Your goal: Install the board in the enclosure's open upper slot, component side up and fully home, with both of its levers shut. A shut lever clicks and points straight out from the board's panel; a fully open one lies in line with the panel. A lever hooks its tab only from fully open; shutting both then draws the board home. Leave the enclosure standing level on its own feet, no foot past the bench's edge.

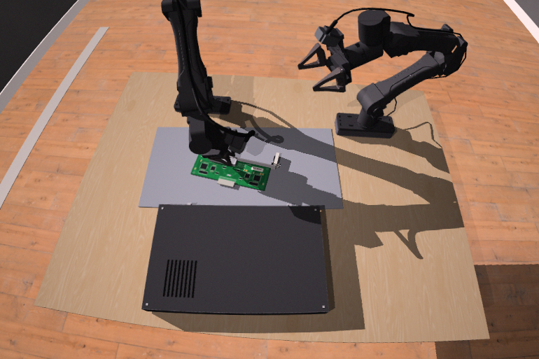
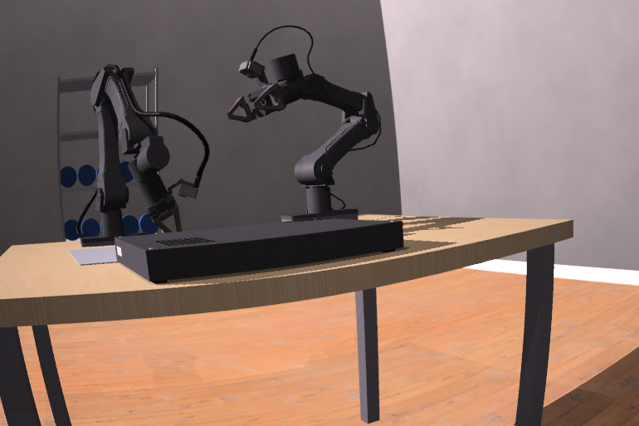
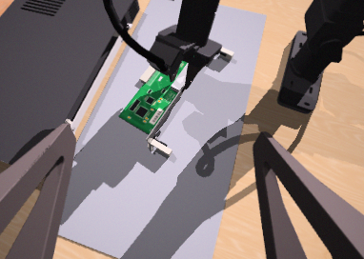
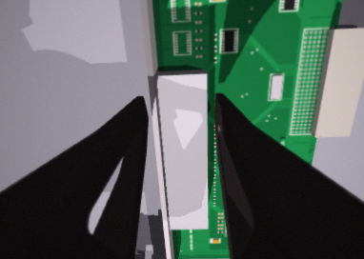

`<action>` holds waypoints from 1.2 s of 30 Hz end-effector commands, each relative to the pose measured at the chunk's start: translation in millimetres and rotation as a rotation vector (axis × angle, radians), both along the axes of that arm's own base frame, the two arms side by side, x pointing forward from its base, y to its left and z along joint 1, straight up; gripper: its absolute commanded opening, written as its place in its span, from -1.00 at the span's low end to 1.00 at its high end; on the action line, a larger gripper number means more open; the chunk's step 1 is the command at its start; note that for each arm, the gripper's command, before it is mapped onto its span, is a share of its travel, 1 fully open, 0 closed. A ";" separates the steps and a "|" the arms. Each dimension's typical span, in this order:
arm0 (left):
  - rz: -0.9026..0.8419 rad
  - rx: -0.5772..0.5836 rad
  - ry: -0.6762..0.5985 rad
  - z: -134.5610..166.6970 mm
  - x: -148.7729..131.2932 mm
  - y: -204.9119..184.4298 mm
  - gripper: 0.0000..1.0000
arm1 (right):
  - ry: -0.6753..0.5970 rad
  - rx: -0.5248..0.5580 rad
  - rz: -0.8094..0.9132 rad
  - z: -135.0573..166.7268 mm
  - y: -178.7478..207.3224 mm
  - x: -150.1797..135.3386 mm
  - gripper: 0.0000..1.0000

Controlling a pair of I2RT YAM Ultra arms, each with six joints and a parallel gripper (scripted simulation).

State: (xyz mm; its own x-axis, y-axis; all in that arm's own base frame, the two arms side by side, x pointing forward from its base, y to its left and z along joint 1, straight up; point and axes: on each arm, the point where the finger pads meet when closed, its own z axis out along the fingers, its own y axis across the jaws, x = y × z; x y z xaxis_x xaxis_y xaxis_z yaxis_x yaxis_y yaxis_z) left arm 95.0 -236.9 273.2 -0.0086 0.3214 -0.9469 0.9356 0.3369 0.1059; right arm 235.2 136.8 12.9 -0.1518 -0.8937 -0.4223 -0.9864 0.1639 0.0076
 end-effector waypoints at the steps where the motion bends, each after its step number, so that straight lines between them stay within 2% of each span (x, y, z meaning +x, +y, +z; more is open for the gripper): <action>1: 0.002 -0.044 -0.013 17.9 -2.6 4.8 1.00 | 0.006 0.005 0.004 -1.7 1.5 -2.9 -0.31; 2: 0.002 -0.044 -0.013 17.9 -2.6 4.8 1.00 | 0.006 0.005 0.004 -1.7 1.5 -2.9 -0.39; 4: 0.002 -0.044 -0.013 17.9 -2.6 4.8 1.00 | 0.002 0.006 0.005 -3.4 1.7 0.0 -0.39; 5: 0.002 -0.044 -0.013 17.9 -2.6 4.8 1.00 | 0.002 0.006 0.005 -3.4 1.7 0.0 -0.48; 7: 0.002 -0.044 -0.013 17.9 -2.6 4.8 1.00 | 0.002 0.006 0.005 -3.4 1.7 0.0 -0.48; 13: 0.002 -0.044 -0.013 17.9 -2.6 4.8 1.00 | 0.013 0.003 0.006 -3.9 0.5 -1.7 -0.65; 14: 0.002 -0.044 -0.013 17.9 -2.6 4.8 1.00 | 0.014 0.003 0.006 -3.9 0.5 -1.7 -0.88; 15: 0.002 -0.044 -0.013 17.9 -2.6 4.8 1.00 | 0.014 0.003 0.006 -3.9 0.5 -1.7 -1.00; 19: 0.002 -0.044 -0.013 17.9 -2.6 4.8 1.00 | 0.014 0.003 0.006 -3.9 0.5 -1.7 -1.00; 20: 0.002 -0.044 -0.013 17.9 -2.6 4.8 1.00 | 0.014 0.003 0.006 -3.9 0.5 -1.7 -0.77; 21: 0.002 -0.044 -0.013 17.9 -2.6 4.8 1.00 | 0.017 0.002 0.006 -0.8 -0.1 -3.5 -0.63; 29: 0.002 -0.044 -0.013 17.9 -2.6 4.8 1.00 | -0.002 0.015 0.007 50.7 1.7 0.8 -0.63; 36: 0.002 -0.044 -0.013 17.9 -2.6 4.8 1.00 | -0.002 0.009 -0.025 45.6 15.0 12.5 -0.63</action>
